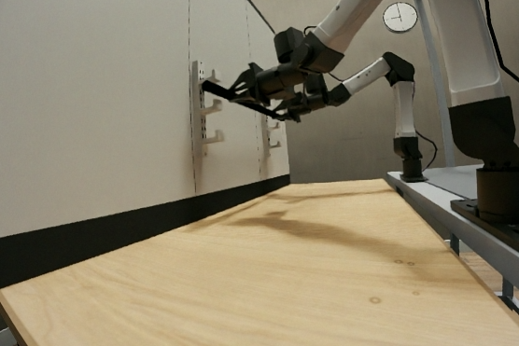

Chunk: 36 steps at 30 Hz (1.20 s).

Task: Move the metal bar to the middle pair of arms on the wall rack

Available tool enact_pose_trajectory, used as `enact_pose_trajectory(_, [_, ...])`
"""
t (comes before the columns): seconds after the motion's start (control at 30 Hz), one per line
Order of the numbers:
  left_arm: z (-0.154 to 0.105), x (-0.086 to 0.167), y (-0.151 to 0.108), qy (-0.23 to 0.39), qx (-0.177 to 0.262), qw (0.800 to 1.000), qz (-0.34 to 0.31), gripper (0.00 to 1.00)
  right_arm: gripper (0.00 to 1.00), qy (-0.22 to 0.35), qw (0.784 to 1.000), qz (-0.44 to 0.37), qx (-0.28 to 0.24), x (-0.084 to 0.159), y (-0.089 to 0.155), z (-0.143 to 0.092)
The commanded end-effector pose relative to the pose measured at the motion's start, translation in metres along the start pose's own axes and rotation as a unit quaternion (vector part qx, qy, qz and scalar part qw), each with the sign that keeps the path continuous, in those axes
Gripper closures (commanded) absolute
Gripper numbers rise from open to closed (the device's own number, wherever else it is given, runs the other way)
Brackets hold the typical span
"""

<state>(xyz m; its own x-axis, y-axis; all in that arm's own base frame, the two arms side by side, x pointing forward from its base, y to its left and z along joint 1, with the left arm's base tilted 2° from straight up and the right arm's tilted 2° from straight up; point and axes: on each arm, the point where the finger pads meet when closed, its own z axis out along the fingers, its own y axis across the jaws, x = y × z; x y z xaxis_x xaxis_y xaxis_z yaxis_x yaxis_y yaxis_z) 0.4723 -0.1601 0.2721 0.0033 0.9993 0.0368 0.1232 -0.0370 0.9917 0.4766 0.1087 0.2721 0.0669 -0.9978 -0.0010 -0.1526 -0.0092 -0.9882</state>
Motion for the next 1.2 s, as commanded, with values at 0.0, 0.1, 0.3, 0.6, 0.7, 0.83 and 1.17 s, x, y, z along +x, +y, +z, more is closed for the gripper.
enact_pose_trajectory(0.0, [0.007, 0.006, 0.042, 0.007, -0.056, 0.998, -0.004, 1.00, 1.00, 0.008, 0.998, 0.003, 0.056, 0.007, -0.041, 0.007])
enact_pose_trajectory(0.1, [0.009, 0.006, 0.043, 0.007, -0.056, 0.998, -0.004, 1.00, 1.00, 0.008, 0.998, 0.003, 0.056, 0.007, -0.042, 0.009])
enact_pose_trajectory(0.3, [0.013, 0.006, 0.043, 0.007, -0.056, 0.998, -0.004, 1.00, 1.00, 0.008, 0.998, 0.003, 0.056, 0.007, -0.042, 0.013])
enact_pose_trajectory(0.6, [0.021, 0.006, 0.045, 0.007, -0.056, 0.998, -0.004, 1.00, 1.00, 0.008, 0.998, 0.003, 0.056, 0.007, -0.043, 0.021])
enact_pose_trajectory(0.7, [0.023, 0.006, 0.045, 0.007, -0.056, 0.998, -0.004, 1.00, 1.00, 0.008, 0.998, 0.003, 0.056, 0.007, -0.044, 0.023])
enact_pose_trajectory(0.83, [0.025, 0.006, 0.045, 0.007, -0.056, 0.998, -0.004, 1.00, 1.00, 0.008, 0.998, 0.003, 0.056, 0.007, -0.044, 0.025])
enact_pose_trajectory(1.17, [0.034, 0.006, 0.046, 0.007, -0.056, 0.998, -0.004, 1.00, 1.00, 0.008, 0.998, 0.003, 0.056, 0.007, -0.045, 0.034])
